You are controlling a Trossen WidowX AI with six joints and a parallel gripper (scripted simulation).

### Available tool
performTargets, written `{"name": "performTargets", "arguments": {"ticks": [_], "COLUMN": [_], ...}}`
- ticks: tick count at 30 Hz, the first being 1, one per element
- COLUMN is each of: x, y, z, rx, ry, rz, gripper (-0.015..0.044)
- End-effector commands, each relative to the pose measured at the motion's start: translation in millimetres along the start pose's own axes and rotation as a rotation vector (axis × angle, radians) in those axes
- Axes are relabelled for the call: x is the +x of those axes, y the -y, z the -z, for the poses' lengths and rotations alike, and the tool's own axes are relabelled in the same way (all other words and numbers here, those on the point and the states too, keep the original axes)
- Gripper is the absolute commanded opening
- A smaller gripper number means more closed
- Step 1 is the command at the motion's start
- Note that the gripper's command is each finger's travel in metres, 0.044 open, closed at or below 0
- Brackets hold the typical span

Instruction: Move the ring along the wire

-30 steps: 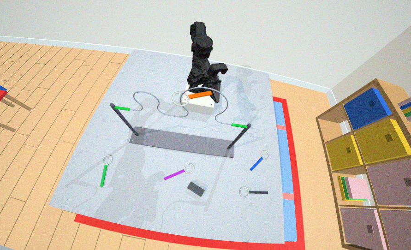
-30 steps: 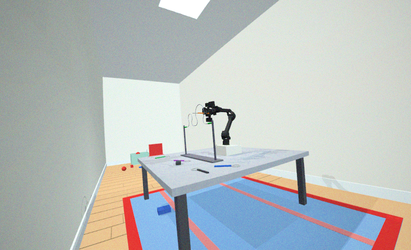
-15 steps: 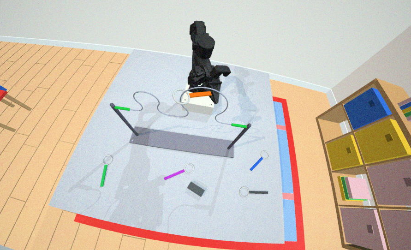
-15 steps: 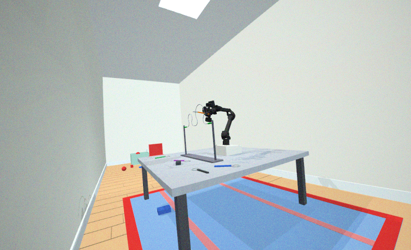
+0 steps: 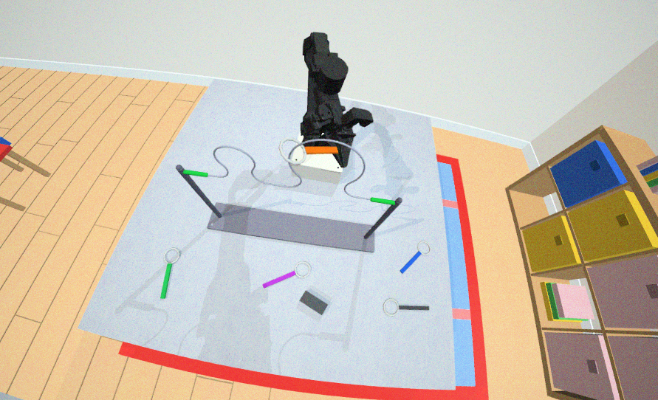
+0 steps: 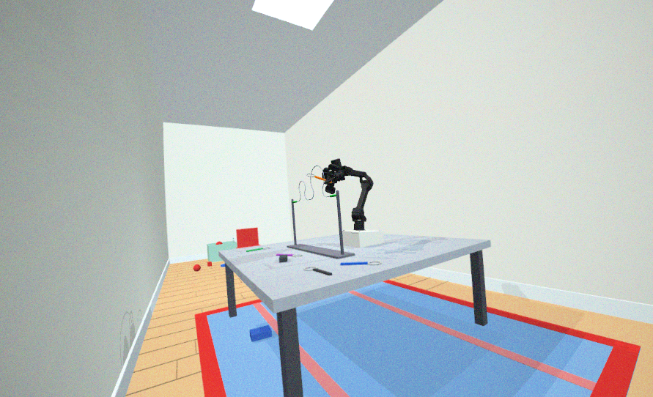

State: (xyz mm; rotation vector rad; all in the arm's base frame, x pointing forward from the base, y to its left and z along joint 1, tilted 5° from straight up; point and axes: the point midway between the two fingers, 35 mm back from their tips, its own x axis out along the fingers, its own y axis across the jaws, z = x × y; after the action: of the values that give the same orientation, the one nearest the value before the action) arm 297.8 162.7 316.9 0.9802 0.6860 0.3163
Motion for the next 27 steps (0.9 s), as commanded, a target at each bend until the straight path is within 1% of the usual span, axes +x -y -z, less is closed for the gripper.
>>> {"name": "performTargets", "arguments": {"ticks": [1, 27], "x": [-1, 0], "y": [-1, 10], "z": [-1, -4], "rx": [-0.05, -0.328], "ry": [0.011, 0.049], "rz": [0.02, 0.178], "gripper": [-0.015, -0.015]}}
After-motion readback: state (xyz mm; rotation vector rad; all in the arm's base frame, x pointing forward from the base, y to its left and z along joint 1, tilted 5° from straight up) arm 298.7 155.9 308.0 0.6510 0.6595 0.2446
